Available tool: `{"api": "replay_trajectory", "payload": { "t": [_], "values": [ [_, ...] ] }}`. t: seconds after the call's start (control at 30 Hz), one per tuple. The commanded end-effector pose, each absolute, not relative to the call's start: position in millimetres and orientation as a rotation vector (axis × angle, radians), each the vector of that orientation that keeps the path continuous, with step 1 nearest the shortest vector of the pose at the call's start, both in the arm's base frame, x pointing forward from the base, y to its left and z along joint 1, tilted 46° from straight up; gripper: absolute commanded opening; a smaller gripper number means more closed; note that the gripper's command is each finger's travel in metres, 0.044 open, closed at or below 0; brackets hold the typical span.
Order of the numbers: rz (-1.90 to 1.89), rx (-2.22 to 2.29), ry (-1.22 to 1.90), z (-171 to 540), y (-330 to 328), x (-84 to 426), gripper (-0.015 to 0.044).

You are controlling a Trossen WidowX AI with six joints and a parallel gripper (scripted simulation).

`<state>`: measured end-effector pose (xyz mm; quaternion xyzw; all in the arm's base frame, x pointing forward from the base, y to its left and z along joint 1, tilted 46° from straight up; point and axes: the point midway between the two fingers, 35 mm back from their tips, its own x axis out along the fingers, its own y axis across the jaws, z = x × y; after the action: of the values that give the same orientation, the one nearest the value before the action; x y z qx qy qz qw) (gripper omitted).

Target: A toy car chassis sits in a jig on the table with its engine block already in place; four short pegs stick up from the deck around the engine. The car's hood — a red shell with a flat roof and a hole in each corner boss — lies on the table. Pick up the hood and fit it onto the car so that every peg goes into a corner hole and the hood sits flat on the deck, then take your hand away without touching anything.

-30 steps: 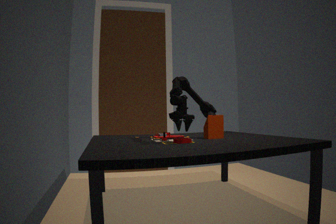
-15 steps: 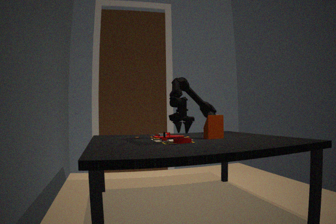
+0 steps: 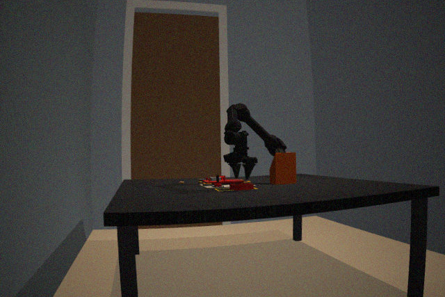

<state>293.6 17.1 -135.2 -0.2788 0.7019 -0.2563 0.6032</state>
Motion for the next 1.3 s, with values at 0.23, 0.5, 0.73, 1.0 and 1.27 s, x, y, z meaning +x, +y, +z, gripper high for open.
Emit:
{"api": "replay_trajectory", "payload": {
  "t": [0.23, 0.5, 0.73, 1.0, 1.27],
  "values": [
    [-0.596, -0.651, 1.628, -142, 10, 292, 0.0440],
    [-0.597, -0.652, 1.628, -145, 6, 292, 0.0440],
    [-0.597, -0.652, 1.628, -147, 5, 292, 0.0440],
    [-0.597, -0.652, 1.628, -150, 2, 292, 0.0440],
    [-0.597, -0.652, 1.628, -152, -1, 291, 0.0440]
  ]
}}
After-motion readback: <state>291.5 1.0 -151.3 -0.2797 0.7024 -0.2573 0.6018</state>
